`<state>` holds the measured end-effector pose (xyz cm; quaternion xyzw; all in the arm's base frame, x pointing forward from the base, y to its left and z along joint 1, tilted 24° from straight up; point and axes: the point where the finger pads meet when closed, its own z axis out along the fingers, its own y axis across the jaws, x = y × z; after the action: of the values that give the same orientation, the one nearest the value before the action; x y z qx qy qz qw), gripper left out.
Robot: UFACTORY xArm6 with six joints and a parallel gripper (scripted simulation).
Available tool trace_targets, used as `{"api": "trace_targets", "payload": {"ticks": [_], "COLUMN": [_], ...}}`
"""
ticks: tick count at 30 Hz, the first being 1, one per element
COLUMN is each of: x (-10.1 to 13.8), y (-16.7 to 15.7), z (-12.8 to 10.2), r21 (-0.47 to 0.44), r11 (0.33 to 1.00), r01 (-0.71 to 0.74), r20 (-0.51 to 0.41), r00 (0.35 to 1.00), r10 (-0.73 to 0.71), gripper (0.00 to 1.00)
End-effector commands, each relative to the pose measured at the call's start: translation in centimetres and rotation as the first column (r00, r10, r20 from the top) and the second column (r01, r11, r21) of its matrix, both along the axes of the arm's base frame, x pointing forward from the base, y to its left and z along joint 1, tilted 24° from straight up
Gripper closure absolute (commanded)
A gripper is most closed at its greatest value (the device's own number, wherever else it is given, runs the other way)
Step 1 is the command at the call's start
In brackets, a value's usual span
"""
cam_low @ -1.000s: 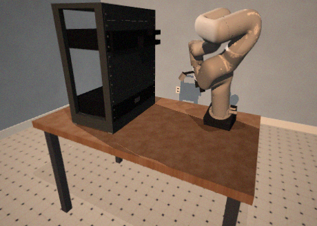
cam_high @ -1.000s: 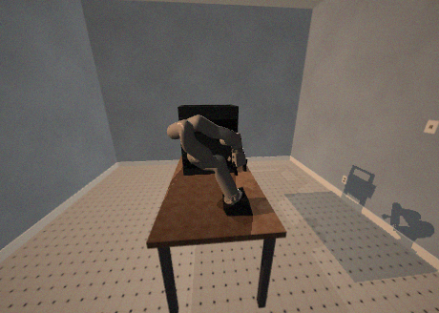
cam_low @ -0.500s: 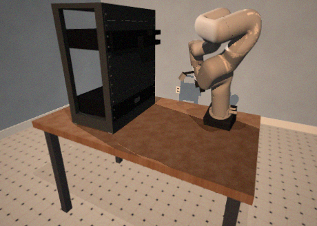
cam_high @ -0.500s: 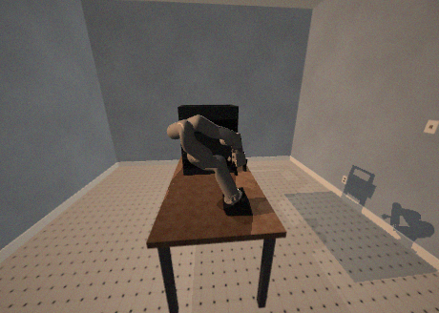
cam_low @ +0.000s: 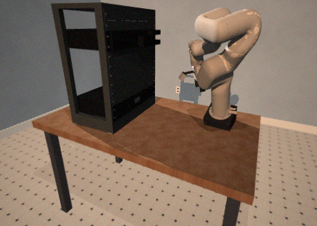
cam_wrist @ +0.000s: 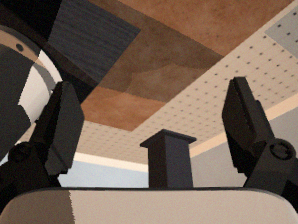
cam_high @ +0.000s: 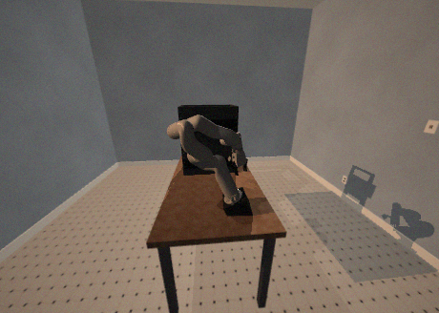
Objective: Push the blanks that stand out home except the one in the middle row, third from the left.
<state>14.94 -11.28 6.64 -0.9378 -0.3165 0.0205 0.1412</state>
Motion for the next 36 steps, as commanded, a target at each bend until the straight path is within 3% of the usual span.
{"api": "trace_targets", "payload": {"ticks": [1, 21, 36], "x": [0.2, 1.0, 2.3], "y": [-0.4, -3.6, -7.7], "z": [0.1, 0.1, 0.6], "r21": [-0.011, -0.115, -0.263], "r11": [1.000, 0.984, 0.916], "r01": [-0.011, -0.136, -0.304], "r20": [0.008, 0.063, 0.096], "r00": [1.000, 0.988, 0.936], "r10": [0.011, 0.143, 0.338], "gripper": [0.00, 0.00, 0.00]}}
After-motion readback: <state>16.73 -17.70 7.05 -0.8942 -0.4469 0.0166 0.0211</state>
